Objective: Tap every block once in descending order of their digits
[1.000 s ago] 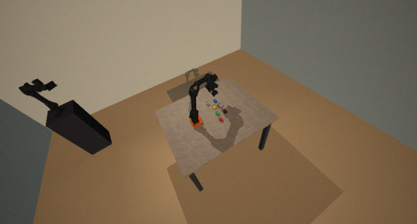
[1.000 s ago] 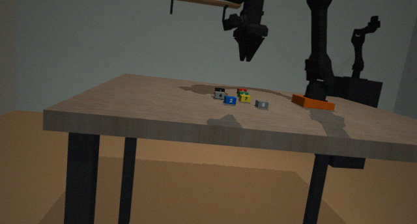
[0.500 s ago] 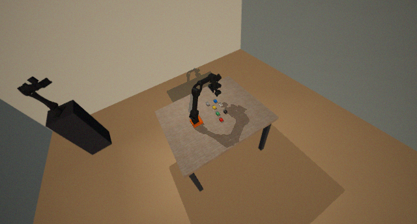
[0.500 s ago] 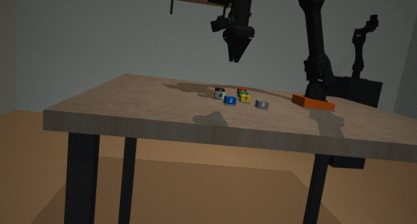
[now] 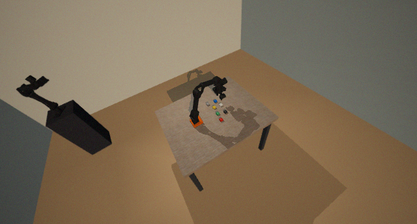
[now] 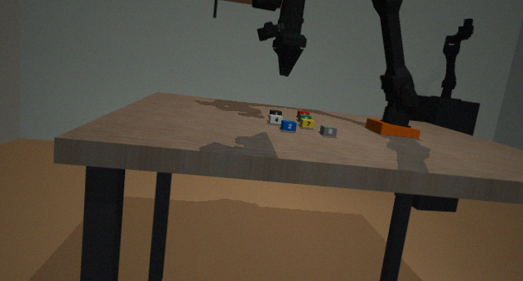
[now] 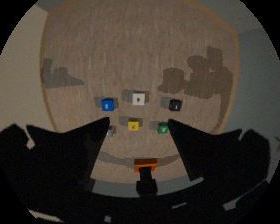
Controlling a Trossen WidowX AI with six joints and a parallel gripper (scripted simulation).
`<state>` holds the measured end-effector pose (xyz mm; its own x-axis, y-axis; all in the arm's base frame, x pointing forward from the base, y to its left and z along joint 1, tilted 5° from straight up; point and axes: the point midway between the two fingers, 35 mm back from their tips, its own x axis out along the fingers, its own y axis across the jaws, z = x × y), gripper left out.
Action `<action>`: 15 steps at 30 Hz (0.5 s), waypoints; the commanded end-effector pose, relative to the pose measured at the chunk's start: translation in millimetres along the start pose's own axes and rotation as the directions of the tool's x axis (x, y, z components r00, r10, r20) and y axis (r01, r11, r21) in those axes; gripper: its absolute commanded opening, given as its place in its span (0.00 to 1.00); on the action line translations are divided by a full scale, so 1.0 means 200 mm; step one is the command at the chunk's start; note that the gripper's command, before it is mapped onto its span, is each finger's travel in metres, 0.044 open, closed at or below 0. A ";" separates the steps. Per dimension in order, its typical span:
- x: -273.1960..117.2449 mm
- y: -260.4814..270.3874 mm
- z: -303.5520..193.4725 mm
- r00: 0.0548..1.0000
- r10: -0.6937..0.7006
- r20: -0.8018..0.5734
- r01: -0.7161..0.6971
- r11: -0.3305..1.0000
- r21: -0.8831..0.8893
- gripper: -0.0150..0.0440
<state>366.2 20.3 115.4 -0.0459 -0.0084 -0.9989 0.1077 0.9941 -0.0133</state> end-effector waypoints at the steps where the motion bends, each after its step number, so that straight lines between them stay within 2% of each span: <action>1: 0.01 0.00 -0.01 1.000 -0.002 -0.003 0.002 1.000 -0.026 0.93; 15: 0.01 0.00 -0.01 1.000 -0.002 -0.003 0.002 1.000 -0.026 0.93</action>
<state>364.1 21.0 114.7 -0.0491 -0.0086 -0.9988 0.0866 0.9962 -0.0128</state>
